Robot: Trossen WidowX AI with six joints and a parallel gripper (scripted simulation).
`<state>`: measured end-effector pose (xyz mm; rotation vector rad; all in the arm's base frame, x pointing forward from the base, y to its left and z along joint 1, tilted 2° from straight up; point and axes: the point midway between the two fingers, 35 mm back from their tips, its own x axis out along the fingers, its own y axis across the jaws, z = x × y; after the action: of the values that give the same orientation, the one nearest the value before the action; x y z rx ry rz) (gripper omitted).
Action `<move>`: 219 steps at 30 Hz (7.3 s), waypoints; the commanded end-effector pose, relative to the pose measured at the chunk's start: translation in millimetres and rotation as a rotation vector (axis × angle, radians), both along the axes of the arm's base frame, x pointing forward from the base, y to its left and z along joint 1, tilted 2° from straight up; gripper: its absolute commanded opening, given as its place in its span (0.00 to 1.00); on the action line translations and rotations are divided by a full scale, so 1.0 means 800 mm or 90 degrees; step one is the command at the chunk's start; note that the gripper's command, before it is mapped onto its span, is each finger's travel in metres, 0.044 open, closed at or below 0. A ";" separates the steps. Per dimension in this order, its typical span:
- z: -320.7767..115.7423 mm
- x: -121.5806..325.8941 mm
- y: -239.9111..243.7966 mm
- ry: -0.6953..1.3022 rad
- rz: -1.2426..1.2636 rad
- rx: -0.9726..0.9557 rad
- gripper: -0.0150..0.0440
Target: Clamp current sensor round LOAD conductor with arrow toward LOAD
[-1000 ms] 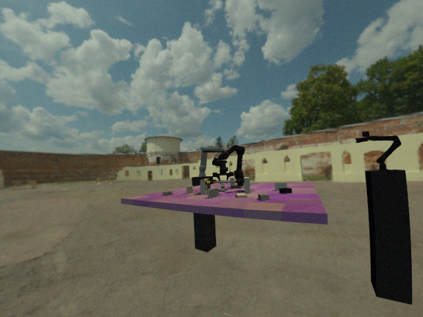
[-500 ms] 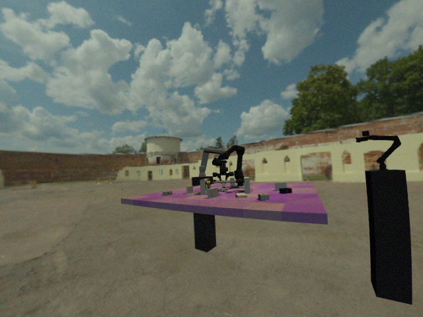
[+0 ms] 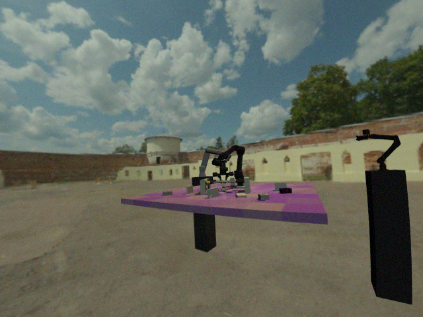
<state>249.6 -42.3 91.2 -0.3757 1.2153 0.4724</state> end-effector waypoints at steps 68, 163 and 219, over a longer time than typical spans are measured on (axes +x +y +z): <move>0.066 -0.056 -0.022 0.183 -0.870 0.084 0.80; 0.101 -0.046 -0.022 0.185 -0.987 0.098 0.25; 0.118 0.175 0.088 0.130 -1.028 0.300 0.25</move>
<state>387.7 26.4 193.5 1.0562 1.1764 -0.6288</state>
